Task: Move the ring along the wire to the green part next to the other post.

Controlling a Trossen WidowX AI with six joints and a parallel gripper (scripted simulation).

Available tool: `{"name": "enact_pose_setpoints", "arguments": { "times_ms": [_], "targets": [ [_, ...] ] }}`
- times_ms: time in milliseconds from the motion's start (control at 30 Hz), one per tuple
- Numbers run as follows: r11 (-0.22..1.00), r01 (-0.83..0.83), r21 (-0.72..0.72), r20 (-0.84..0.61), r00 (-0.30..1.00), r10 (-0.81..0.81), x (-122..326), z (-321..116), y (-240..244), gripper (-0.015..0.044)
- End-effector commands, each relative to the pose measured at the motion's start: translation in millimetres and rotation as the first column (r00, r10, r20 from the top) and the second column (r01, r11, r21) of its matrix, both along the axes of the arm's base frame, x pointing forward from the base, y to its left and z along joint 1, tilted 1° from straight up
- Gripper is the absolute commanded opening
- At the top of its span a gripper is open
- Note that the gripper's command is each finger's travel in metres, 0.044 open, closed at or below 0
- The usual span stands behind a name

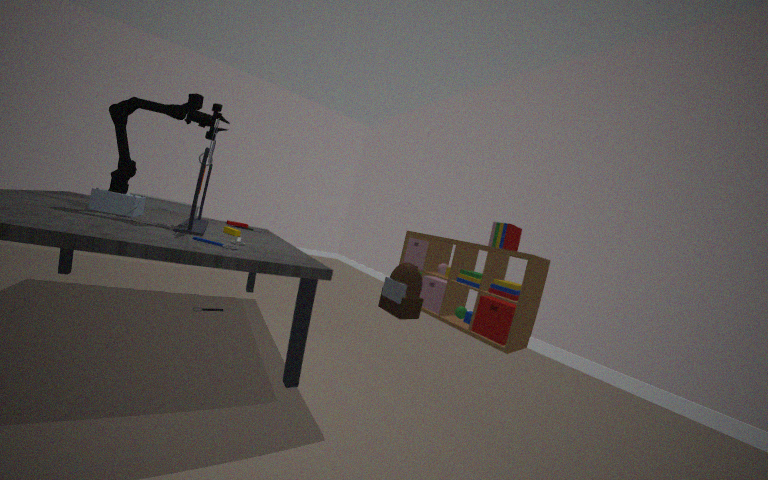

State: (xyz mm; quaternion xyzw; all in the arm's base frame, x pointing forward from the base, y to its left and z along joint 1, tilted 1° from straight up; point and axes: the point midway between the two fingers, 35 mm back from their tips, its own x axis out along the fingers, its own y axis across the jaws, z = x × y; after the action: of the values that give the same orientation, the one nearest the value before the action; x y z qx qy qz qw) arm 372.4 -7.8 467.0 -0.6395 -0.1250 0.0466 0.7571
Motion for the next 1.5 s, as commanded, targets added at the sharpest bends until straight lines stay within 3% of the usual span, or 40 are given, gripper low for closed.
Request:
{"name": "enact_pose_setpoints", "arguments": {
  "times_ms": [0,400,633,1267,1467],
  "targets": [
    [0.995,0.088,-0.044,0.038,0.996,-0.087,-12.8,7.6,-31.1,0.016],
    [0.929,0.366,-0.055,0.121,0.926,-0.358,-51.5,23.0,-132.4,0.016],
    [0.868,0.494,0.047,0.093,0.863,-0.496,-67.4,8.1,-197.2,0.016],
    [0.736,0.558,0.383,-0.093,0.816,-0.57,-93.0,-113.7,-322.0,0.016],
    [0.628,0.561,0.539,-0.176,0.804,-0.567,-122.0,-175.7,-357.3,0.016]
  ]
}}
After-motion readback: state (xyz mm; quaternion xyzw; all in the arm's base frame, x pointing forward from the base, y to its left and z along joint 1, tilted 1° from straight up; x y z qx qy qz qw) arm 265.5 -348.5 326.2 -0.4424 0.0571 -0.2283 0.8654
